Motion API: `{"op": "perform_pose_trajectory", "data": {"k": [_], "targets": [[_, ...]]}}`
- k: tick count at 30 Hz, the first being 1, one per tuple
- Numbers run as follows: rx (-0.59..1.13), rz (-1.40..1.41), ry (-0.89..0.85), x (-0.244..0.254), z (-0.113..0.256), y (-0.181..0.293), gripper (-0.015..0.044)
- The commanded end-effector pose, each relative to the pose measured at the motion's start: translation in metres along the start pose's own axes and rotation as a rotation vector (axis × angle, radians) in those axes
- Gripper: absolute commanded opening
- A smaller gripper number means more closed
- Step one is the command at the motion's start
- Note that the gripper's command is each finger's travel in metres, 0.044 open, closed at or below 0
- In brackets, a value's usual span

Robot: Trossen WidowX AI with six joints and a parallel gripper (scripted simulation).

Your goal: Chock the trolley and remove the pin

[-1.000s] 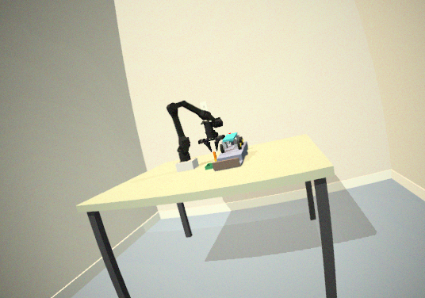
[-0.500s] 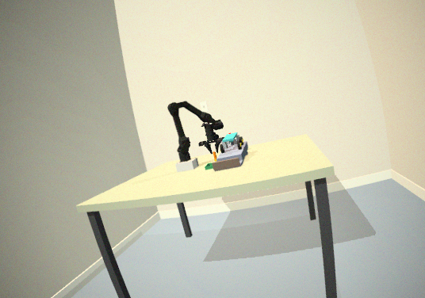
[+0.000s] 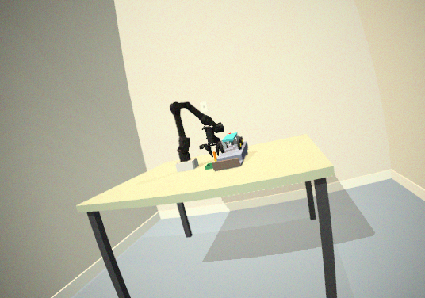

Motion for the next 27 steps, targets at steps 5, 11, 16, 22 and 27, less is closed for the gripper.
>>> {"op": "perform_pose_trajectory", "data": {"k": [5,11,16,22,27], "targets": [[0.001,0.0,-0.001,0.0,-0.002,0.0,0.0111],[0.001,0.0,-0.001,0.0,-0.002,0.0,0.0032],[0.002,0.001,-0.001,0.0,0.003,0.0,0.0],[0.006,0.006,-0.001,0.003,0.025,0.002,0.0],[0.006,0.006,-0.001,0.003,0.041,0.002,0.0]]}}
Point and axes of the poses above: the point midway between the two fingers, 35 mm back from their tips, its own z axis back along the fingers, its own x axis across the jaws, y = z × x, the point moved 2 cm from there along z, back along the fingers, and after that the axes turned 3 degrees about z, right-handed, at the moved point
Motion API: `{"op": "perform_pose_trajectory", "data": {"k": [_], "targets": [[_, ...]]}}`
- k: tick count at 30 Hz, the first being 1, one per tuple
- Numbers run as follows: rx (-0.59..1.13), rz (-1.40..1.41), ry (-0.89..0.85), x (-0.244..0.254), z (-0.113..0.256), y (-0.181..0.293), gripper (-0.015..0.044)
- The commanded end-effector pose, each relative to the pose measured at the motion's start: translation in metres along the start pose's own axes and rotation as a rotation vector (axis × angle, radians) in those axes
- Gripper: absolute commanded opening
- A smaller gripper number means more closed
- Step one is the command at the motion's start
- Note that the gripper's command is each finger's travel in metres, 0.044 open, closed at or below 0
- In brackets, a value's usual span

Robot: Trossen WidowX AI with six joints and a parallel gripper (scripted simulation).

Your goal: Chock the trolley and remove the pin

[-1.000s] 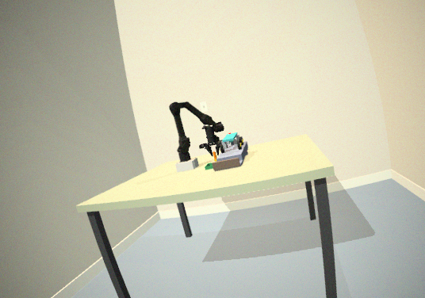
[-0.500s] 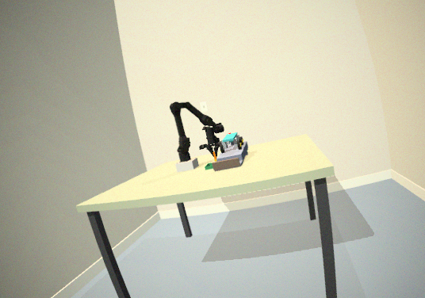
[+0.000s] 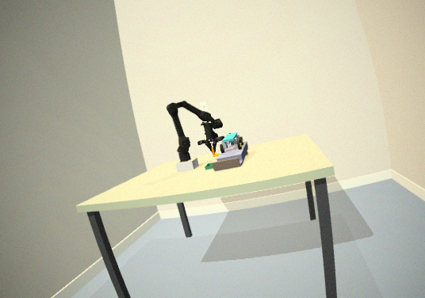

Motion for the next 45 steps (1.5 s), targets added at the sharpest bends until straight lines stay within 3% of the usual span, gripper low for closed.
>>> {"op": "perform_pose_trajectory", "data": {"k": [1,31,39,45], "targets": [[0.0,-0.001,0.006,0.0,0.014,0.0,0.0],[-0.001,-0.001,0.006,-0.002,0.112,-0.001,0.0],[-0.001,-0.007,0.006,-0.002,0.115,-0.001,0.0],[-0.002,-0.179,0.006,-0.002,0.115,-0.001,0.0]]}}
Point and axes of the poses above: the point midway between the two fingers, 35 mm back from their tips, its own z axis back along the fingers, its own x axis across the jaws, y = z × x, the point moved 2 cm from there along z, back along the fingers, and after that the axes turned 3 degrees about z, right-handed, at the moved point
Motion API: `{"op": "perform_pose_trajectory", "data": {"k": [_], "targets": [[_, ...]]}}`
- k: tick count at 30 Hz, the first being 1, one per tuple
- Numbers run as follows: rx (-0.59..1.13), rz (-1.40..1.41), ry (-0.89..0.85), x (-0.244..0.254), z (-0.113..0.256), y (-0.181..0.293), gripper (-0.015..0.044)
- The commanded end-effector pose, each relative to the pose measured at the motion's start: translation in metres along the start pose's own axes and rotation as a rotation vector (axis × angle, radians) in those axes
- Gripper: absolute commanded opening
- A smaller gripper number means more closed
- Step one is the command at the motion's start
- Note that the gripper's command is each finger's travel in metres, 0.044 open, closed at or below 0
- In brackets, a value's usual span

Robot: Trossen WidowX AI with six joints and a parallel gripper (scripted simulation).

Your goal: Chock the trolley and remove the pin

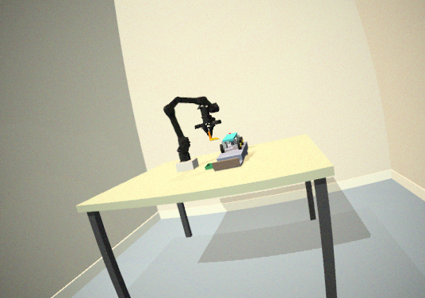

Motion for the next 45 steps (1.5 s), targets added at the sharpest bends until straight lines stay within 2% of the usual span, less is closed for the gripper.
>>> {"op": "perform_pose_trajectory", "data": {"k": [1,45], "targets": [[0.002,-0.118,0.003,-0.0005,0.0007,0.0004,0.0],[-0.003,-1.601,0.006,-0.0003,0.0007,0.0004,0.0]]}}
Point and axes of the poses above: the point midway between the two fingers, 35 mm back from their tips, its own z axis back along the fingers, its own x axis across the jaws, y = z × x, the point moved 2 cm from there along z, back along the fingers, and after that the axes turned 3 degrees about z, right-handed, at the moved point
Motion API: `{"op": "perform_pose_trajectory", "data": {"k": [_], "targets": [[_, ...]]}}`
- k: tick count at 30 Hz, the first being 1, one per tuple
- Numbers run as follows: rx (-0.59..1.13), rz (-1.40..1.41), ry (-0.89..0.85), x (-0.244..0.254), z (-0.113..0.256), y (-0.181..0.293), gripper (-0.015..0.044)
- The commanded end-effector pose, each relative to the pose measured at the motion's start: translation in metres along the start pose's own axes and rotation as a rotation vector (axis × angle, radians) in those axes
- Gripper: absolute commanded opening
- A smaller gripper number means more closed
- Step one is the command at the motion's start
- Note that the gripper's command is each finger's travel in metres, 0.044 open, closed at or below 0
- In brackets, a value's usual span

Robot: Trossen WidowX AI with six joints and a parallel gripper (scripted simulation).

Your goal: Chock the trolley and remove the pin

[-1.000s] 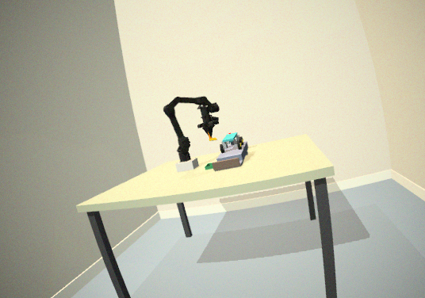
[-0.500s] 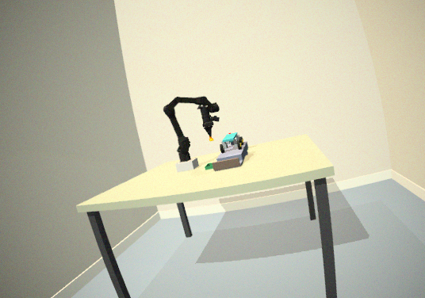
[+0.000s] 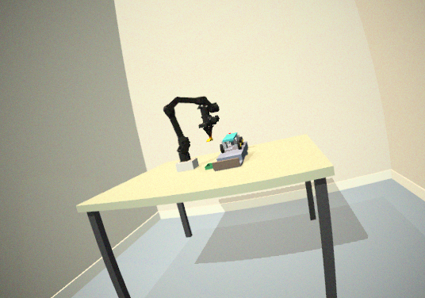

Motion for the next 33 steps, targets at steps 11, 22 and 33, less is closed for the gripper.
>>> {"op": "perform_pose_trajectory", "data": {"k": [11,22,33], "targets": [[-0.003,-0.479,0.004,-0.0004,-0.0001,-0.0001,0.0],[-0.003,-0.858,0.005,-0.0003,-0.0001,-0.0002,0.0],[-0.004,-1.241,0.006,-0.0002,-0.0001,-0.0002,0.0]]}}
Point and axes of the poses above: the point midway between the two fingers, 35 mm back from their tips, its own z axis back along the fingers, its own x axis across the jaws, y = z × x, the point moved 2 cm from there along z, back along the fingers, and after that the axes turned 3 degrees about z, right-handed, at the moved point
